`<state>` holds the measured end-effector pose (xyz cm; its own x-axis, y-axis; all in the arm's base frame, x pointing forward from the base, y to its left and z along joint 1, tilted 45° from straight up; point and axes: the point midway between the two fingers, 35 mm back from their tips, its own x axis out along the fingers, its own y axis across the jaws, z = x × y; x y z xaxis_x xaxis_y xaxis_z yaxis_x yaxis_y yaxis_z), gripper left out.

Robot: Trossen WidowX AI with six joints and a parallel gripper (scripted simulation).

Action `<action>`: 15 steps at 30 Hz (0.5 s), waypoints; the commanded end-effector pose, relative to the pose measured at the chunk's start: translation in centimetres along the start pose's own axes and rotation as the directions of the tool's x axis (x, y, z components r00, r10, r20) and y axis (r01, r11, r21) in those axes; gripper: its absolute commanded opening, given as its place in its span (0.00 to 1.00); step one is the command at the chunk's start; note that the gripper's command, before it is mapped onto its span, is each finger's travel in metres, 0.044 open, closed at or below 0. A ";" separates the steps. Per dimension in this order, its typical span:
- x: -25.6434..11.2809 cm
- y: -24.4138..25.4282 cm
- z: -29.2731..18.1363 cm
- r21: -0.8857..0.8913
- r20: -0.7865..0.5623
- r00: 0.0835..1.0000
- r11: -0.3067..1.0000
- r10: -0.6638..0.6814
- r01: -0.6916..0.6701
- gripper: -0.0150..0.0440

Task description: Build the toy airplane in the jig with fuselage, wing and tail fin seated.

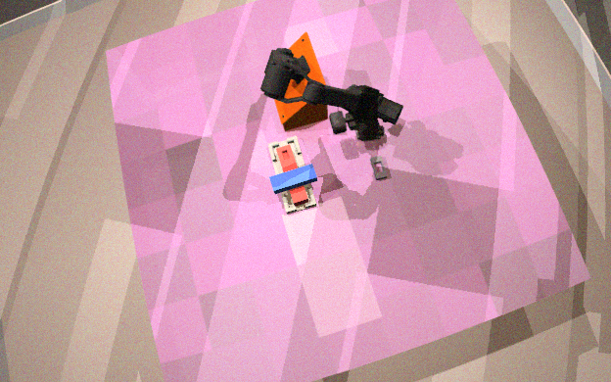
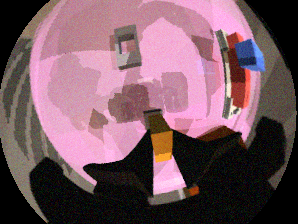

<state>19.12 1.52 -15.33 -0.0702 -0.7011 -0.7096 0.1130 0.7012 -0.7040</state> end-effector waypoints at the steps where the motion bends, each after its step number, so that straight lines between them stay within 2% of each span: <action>1: -1.4 0.3 0.4 0.007 0.002 1.000 1.000 0.012 -0.012 0.25; 15: -5.5 0.6 0.7 0.009 0.006 1.000 1.000 0.016 -0.017 0.25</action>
<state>20.01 4.71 -12.67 -0.0659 -0.6962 -0.7148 0.1142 0.7064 -0.6985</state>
